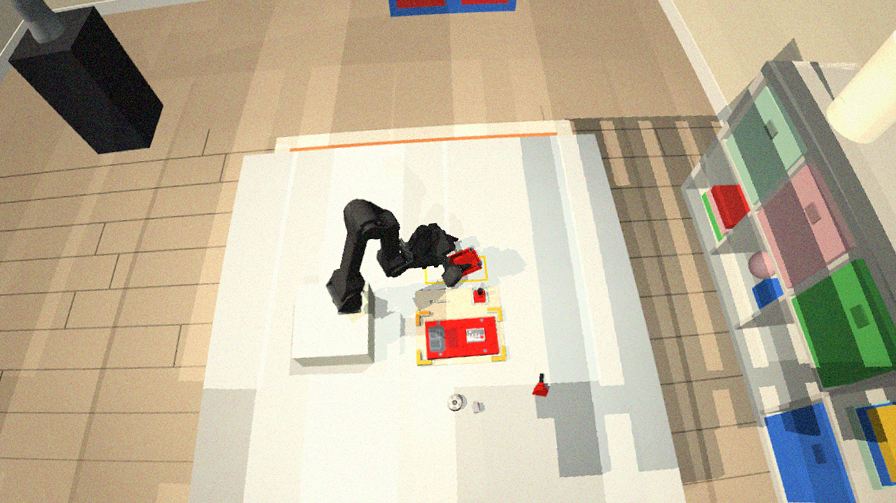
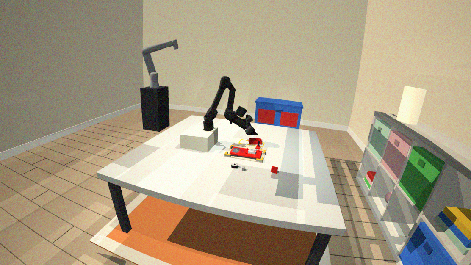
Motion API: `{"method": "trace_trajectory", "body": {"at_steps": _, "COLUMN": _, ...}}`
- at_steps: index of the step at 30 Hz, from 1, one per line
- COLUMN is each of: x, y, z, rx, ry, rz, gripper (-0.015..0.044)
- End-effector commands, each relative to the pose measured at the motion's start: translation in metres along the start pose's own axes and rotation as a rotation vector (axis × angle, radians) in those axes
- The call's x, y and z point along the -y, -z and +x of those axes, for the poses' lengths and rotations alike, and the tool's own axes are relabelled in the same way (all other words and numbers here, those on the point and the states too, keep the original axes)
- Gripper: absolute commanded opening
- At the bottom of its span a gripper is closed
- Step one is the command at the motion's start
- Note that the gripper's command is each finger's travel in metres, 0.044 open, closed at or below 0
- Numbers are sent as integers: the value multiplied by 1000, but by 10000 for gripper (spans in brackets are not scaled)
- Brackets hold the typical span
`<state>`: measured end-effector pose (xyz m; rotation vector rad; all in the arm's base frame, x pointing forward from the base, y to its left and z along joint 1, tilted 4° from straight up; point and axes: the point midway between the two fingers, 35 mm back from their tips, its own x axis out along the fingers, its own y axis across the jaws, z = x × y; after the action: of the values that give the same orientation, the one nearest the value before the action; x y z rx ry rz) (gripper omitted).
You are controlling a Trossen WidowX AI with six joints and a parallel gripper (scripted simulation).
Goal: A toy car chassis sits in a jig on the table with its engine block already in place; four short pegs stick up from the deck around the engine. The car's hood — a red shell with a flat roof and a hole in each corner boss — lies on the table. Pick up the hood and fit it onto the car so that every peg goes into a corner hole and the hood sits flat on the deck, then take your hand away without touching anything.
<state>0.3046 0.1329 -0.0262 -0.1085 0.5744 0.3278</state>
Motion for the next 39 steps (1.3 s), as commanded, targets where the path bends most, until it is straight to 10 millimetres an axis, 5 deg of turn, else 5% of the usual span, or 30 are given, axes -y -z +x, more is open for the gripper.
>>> {"method": "trace_trajectory", "body": {"at_steps": 1, "x": 1, "y": 2, "z": 2, "rx": 1, "ry": 6, "rz": -6, "gripper": 440}}
{"method": "trace_trajectory", "body": {"at_steps": 39, "x": 1, "y": 20, "z": 16, "rx": 9, "ry": 5, "rz": -5, "gripper": 440}}
